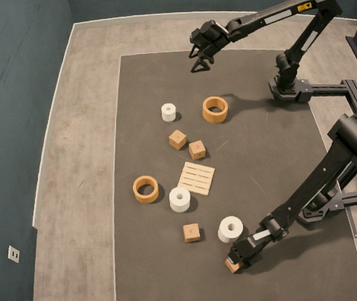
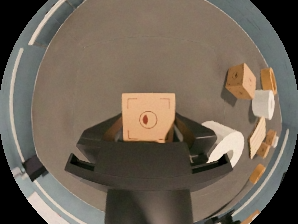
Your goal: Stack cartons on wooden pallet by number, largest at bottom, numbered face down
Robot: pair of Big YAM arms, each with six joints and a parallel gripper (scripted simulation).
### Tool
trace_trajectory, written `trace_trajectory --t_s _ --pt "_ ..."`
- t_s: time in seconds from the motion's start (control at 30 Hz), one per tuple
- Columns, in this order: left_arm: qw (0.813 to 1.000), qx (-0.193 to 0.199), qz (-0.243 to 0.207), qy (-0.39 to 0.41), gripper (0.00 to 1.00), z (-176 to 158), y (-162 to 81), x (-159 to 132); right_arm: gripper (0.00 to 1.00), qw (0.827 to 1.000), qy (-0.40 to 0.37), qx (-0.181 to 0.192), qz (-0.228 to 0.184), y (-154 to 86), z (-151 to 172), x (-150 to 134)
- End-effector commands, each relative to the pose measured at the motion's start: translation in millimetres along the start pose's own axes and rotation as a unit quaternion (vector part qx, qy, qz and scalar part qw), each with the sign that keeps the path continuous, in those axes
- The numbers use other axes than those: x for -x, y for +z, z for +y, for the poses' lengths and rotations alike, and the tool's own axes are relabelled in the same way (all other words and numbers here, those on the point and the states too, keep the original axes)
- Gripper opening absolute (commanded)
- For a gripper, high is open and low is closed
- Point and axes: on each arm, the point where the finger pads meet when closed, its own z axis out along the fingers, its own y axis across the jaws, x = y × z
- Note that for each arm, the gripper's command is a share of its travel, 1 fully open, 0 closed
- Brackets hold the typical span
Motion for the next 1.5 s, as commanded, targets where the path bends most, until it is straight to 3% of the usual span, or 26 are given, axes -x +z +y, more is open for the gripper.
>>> trace_trajectory --t_s 0.0,1.27,1.37,1.47 --pt "1.0 0.001 -0.012 -0.008 0.46 0.3 4.1 4.6 1.0 1.0 -0.007 0.0 -0.018 -5.2 0.6 23.3" --pt "1.0 0.001 -0.013 -0.008 0.46 0.0 16.5 -3.8 1.0 1.0 -0.007 0.0 -0.018 -5.2 0.6 23.3" --pt "1.0 0.001 -0.007 -0.008 0.74 -0.1 12.0 -10.6 1.0 1.0 -0.007 0.0 -0.018 -5.2 0.6 23.3" --pt "1.0 0.001 -0.01 -0.008 0.76 -0.2 6.7 -11.1 1.0 1.0 -0.007 0.0 -0.018 -5.2 0.6 23.3"
